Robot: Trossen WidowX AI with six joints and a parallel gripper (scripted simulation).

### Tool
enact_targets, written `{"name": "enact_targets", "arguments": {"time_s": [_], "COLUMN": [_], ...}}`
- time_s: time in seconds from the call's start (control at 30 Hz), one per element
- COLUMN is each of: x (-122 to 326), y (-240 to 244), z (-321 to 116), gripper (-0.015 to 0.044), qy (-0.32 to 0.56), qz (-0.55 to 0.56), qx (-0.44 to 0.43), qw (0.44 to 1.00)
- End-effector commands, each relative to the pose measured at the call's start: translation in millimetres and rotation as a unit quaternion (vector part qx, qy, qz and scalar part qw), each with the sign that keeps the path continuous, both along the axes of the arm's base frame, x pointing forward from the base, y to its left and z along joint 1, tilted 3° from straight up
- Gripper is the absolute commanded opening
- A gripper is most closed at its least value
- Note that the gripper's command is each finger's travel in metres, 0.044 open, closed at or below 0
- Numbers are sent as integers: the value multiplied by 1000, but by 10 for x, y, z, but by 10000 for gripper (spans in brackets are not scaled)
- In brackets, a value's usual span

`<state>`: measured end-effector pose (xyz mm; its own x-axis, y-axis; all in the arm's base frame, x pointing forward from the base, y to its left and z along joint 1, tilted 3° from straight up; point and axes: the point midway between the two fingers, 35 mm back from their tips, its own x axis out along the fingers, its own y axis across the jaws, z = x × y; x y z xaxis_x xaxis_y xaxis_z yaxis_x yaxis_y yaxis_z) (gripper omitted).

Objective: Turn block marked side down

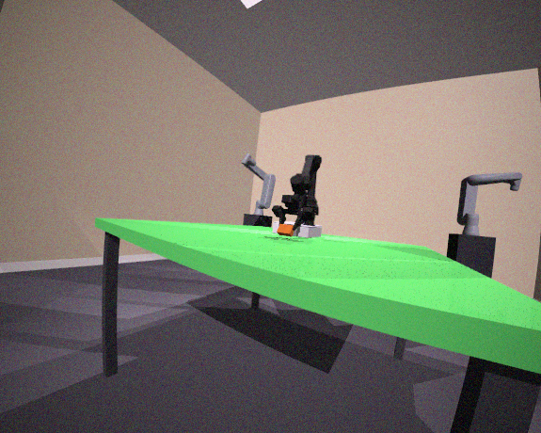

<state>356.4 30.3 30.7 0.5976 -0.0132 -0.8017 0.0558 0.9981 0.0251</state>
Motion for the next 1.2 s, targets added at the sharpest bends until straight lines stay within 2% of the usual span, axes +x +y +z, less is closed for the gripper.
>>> {"name": "enact_targets", "arguments": {"time_s": [0.0,0.57,1.17], "x": [16,225,135], "y": [-3,31,24], "z": [14,-311,-425], "gripper": [0,0,0], "qy": [-15,-126,-239], "qz": [-3,-6,-15], "qx": [0,-5,-5], "qw": [1000,992,971]}}
